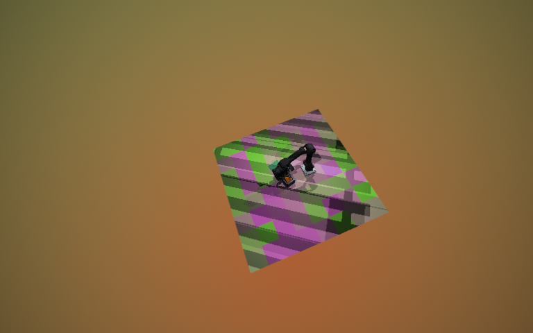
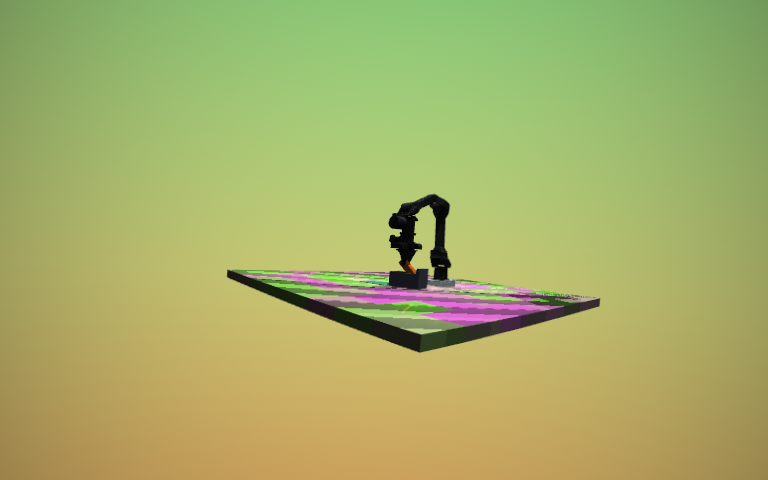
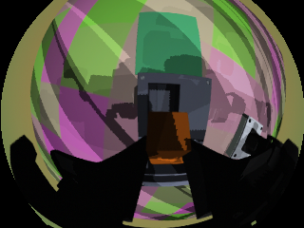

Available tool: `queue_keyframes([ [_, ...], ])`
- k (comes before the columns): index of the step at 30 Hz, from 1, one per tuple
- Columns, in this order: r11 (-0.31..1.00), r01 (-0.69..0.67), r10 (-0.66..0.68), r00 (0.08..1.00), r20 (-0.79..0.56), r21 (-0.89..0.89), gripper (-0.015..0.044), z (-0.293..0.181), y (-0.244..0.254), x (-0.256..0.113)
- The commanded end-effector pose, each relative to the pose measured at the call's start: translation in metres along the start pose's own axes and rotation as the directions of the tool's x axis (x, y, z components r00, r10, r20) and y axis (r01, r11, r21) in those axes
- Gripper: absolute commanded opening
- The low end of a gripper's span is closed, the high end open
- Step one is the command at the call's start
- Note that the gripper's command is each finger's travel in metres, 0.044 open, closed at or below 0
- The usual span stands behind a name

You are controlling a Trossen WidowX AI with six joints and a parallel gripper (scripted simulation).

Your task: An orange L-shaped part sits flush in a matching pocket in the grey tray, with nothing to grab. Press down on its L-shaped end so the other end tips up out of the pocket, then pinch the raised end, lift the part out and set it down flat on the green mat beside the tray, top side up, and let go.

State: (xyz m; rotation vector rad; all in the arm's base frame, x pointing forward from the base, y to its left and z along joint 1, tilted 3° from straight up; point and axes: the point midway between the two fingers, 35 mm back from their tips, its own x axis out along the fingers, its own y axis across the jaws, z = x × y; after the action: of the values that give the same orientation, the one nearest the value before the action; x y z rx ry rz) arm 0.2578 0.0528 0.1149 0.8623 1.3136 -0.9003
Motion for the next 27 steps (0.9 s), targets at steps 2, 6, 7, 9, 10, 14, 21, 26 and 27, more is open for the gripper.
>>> queue_keyframes([
  [2,1.000,-0.009,0.009,1.000,-0.008,0.002,0.0000,-0.001,0.000,-0.012],
  [6,1.000,-0.009,0.009,1.000,-0.008,0.002,0.0000,-0.001,0.000,-0.018],
  [7,1.000,-0.009,0.009,1.000,-0.008,0.002,0.0000,-0.001,0.000,-0.020],
  [9,1.000,-0.009,0.009,1.000,-0.008,0.002,0.0000,-0.001,0.000,-0.023],
  [10,1.000,-0.009,0.009,1.000,-0.008,0.002,0.0000,-0.001,0.000,-0.024],
  [14,1.000,-0.009,0.009,1.000,-0.008,0.002,0.0000,-0.001,0.000,-0.030],
  [21,1.000,-0.009,0.009,1.000,-0.008,0.002,0.0000,-0.001,0.000,-0.041],
  [26,1.000,-0.009,0.009,1.000,-0.008,0.002,0.0000,-0.001,0.000,-0.049],
  [27,1.000,-0.009,0.009,1.000,-0.008,0.002,0.0000,-0.001,0.000,-0.051],
])
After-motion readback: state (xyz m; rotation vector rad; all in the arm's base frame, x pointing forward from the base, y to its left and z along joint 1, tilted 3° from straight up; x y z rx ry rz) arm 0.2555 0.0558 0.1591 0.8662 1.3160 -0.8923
